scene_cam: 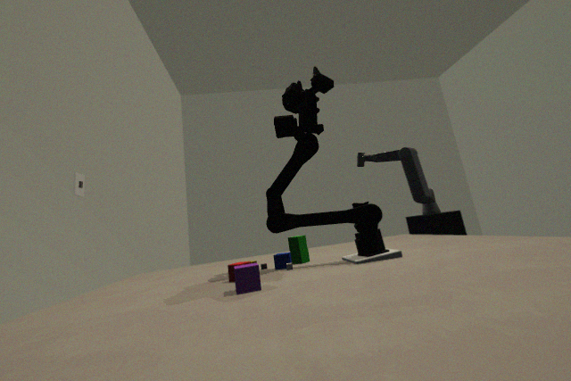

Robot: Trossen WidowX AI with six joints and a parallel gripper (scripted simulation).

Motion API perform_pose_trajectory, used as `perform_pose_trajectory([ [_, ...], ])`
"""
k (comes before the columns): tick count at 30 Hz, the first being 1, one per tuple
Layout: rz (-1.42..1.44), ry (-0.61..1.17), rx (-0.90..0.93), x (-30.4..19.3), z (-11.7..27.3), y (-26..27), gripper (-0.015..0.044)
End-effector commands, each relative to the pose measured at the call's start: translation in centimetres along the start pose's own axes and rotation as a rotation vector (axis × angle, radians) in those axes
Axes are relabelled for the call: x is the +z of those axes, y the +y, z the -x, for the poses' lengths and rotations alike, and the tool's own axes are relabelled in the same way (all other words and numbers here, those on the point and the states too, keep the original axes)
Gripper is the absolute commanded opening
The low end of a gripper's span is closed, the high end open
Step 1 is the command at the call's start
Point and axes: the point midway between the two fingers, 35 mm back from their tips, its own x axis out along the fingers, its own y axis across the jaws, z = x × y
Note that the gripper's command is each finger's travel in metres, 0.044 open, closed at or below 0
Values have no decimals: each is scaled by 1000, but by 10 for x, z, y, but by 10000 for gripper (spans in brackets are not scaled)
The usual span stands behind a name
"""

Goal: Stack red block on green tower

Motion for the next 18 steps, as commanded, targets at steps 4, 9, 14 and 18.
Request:
perform_pose_trajectory([
  [4, 48, 11, -60, -9, -3, -10, 440],
  [9, 171, 62, -169, -26, -12, -34, 440],
  [14, 318, 127, -295, -43, -18, -67, 440],
  [18, 438, 179, -405, -51, -19, -96, 440],
])
